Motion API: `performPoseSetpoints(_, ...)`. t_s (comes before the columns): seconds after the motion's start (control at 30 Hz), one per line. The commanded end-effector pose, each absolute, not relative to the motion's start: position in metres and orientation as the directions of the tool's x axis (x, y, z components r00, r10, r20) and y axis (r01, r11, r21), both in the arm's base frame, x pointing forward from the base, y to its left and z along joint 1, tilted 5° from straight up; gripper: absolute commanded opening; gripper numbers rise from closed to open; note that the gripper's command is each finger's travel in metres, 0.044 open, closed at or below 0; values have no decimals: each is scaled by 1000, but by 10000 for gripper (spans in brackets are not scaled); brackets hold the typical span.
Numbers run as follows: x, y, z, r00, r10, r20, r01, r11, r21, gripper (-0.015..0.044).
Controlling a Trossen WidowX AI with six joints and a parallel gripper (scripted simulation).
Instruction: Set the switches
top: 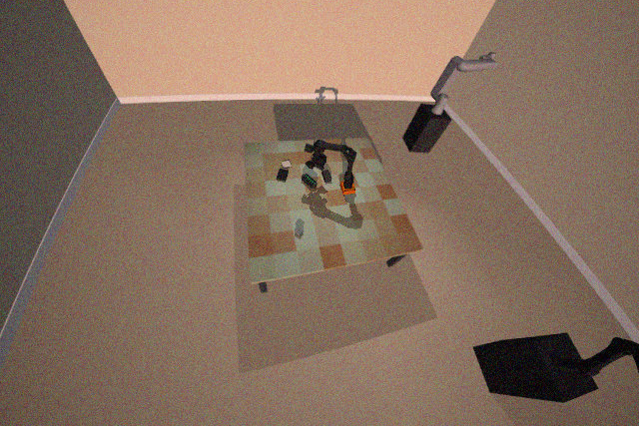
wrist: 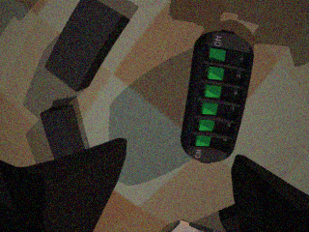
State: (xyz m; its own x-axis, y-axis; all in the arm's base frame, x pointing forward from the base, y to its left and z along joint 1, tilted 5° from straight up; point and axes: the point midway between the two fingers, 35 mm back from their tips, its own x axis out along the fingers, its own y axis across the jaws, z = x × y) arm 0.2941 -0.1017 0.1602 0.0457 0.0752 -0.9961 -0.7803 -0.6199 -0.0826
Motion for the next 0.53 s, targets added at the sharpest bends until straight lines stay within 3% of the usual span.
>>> performPoseSetpoints(0.0,290,-102,179,50,74,-996,-778,-623,-85,177)
performPoseSetpoints(0.23,290,-102,179,50,74,-996,-778,-623,-85,0)
performPoseSetpoints(0.5,290,-102,179,50,74,-996,-778,-623,-85,0)
